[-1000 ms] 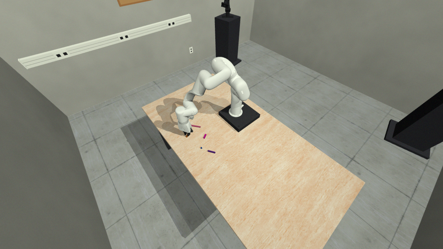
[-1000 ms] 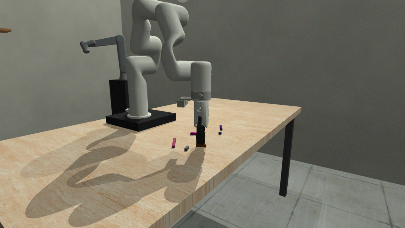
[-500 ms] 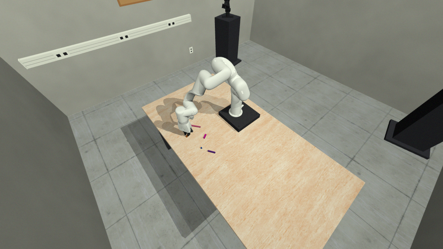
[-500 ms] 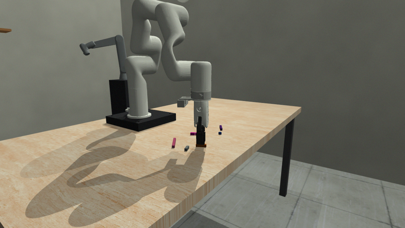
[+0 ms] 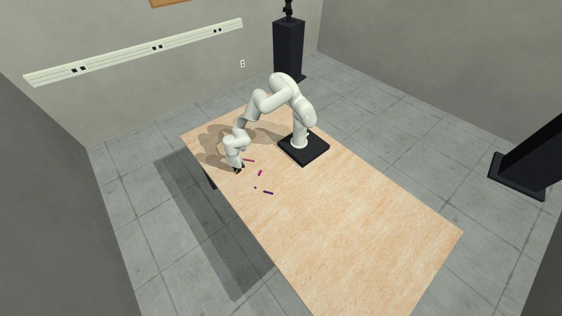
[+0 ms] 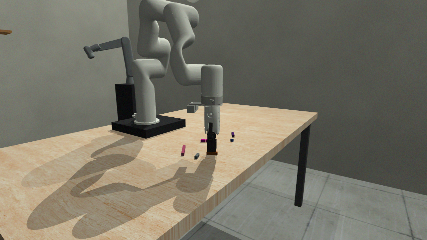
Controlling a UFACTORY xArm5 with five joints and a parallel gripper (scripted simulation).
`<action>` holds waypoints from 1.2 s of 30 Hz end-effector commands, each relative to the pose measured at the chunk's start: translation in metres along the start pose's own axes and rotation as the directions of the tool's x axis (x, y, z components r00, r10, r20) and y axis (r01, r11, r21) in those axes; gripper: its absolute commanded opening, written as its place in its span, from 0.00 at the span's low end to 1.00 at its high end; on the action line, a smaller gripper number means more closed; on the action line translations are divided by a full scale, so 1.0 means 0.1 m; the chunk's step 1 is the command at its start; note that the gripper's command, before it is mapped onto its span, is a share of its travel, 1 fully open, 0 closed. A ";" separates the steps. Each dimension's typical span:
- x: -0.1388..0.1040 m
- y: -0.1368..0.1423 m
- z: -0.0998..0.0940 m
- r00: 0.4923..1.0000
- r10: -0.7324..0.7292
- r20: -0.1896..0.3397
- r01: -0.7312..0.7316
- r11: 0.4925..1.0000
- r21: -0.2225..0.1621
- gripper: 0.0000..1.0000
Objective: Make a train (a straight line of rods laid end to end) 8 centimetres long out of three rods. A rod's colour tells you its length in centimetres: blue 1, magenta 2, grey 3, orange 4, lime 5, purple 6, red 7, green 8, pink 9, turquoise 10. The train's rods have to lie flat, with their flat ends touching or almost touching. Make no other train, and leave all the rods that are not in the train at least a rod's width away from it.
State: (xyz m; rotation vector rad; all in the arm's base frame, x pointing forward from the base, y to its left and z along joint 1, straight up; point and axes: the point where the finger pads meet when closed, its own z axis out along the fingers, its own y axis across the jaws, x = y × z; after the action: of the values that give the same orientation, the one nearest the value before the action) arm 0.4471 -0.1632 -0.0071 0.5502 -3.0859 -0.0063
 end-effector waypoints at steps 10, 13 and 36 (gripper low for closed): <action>-0.01 -0.01 -0.01 1.000 0.000 0.003 0.000 1.000 0.002 0.24; -0.01 -0.01 -0.01 1.000 0.000 0.003 0.000 1.000 0.002 0.24; -0.01 -0.01 0.06 1.000 0.000 0.003 0.000 1.000 0.002 0.24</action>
State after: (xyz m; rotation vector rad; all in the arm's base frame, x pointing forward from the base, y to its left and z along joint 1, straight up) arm 0.4470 -0.1631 -0.0119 0.5502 -3.0859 -0.0063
